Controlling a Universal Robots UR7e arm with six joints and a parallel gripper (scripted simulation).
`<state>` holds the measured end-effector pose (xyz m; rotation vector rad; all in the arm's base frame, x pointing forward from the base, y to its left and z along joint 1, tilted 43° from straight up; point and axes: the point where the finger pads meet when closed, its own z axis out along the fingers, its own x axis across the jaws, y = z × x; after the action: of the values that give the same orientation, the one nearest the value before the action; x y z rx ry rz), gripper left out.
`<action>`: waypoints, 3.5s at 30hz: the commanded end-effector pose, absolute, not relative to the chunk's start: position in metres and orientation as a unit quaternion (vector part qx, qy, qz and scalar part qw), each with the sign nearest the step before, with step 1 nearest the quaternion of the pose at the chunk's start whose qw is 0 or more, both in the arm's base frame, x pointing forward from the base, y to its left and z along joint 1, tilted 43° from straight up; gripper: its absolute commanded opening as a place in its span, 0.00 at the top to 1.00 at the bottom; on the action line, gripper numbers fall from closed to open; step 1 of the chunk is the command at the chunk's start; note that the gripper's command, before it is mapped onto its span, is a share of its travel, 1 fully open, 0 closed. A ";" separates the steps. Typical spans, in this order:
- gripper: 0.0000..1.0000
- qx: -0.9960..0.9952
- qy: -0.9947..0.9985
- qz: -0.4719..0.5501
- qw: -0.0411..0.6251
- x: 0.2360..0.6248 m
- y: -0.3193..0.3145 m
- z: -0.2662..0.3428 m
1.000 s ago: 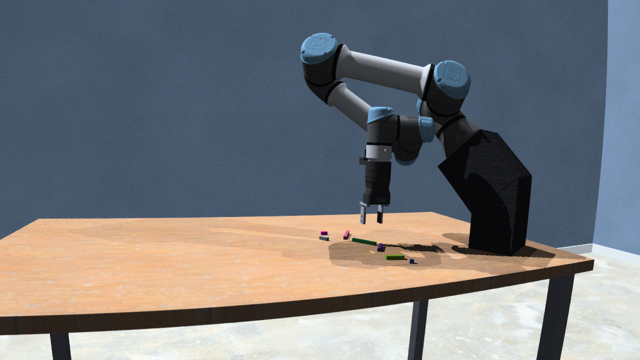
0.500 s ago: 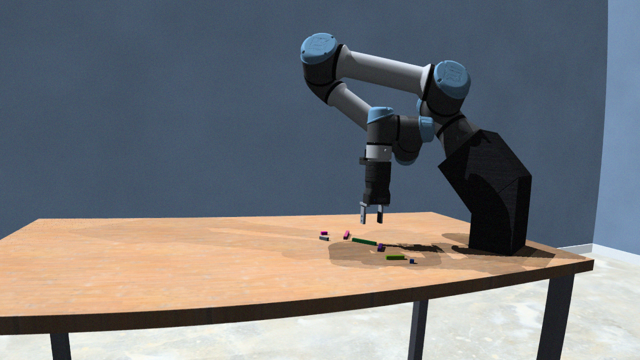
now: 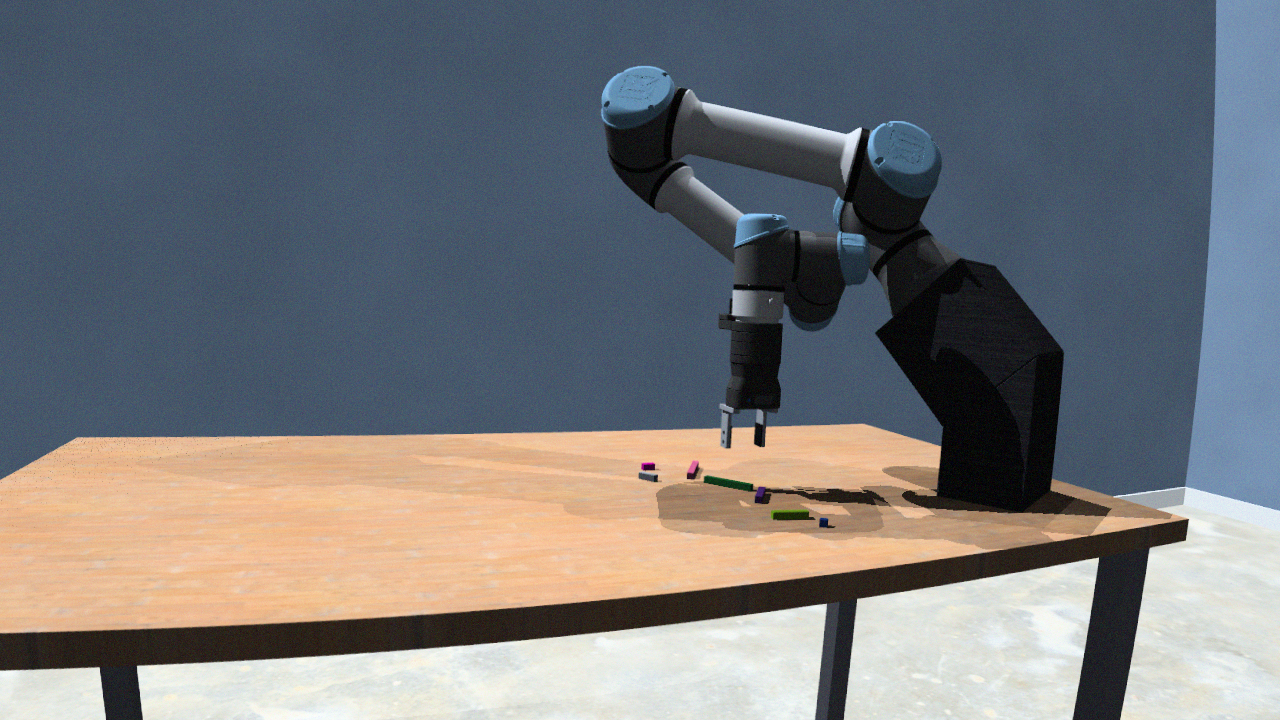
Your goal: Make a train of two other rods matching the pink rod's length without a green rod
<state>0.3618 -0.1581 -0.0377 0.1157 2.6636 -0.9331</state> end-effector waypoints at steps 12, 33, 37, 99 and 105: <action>0.00 0.040 0.931 -0.326 0.158 0.362 -0.158 -0.037; 0.00 0.063 0.930 -0.322 0.166 0.369 -0.160 -0.037; 0.00 0.112 0.925 -0.313 0.183 0.383 -0.165 -0.033; 0.00 0.394 0.845 -0.241 0.271 0.468 -0.186 0.025; 0.00 0.394 0.845 -0.241 0.271 0.468 -0.186 0.025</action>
<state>0.4678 -0.1866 0.0243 1.0606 2.2763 -0.6492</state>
